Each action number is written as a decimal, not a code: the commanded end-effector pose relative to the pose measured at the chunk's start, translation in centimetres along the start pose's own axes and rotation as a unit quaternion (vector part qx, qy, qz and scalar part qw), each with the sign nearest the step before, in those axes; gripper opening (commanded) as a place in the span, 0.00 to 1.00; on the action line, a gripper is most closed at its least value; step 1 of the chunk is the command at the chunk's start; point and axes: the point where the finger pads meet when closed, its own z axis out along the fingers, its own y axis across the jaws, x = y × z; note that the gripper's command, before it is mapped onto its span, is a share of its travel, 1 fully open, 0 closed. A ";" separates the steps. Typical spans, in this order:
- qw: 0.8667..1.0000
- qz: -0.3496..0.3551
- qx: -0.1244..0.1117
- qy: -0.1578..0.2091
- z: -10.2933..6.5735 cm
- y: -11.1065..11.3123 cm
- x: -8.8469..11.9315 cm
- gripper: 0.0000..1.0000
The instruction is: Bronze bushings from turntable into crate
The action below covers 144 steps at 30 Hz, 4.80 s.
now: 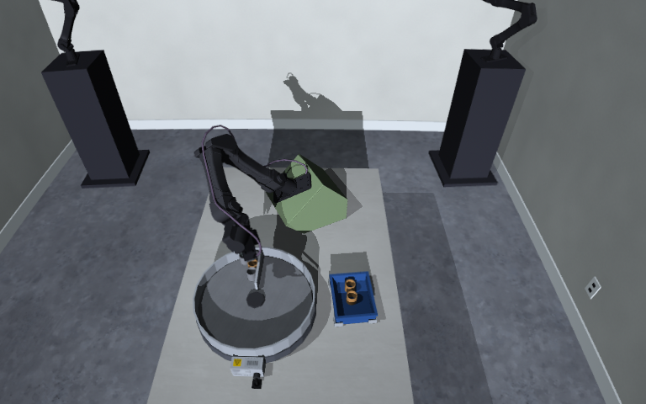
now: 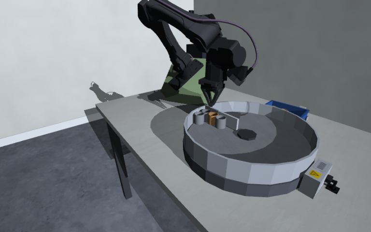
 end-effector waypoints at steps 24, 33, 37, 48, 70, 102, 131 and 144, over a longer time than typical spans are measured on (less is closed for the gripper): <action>0.999 0.000 0.001 -0.037 -1.1 -0.3 -1.0 0.15; 1.000 -0.002 -0.001 -0.026 -0.4 -0.1 -0.4 0.15; 1.000 -0.008 -0.005 -0.016 1.9 0.2 -0.4 0.15; 0.999 0.006 0.007 -0.046 0.6 -1.1 -1.7 0.15; 0.999 0.008 0.007 -0.046 0.6 -1.1 -1.7 0.15; 0.999 0.009 0.008 -0.043 0.8 -1.0 -2.0 0.15; 0.999 0.004 0.005 -0.035 0.4 -1.0 -1.6 0.15; 0.999 0.004 0.006 -0.036 0.4 -1.0 -1.7 0.15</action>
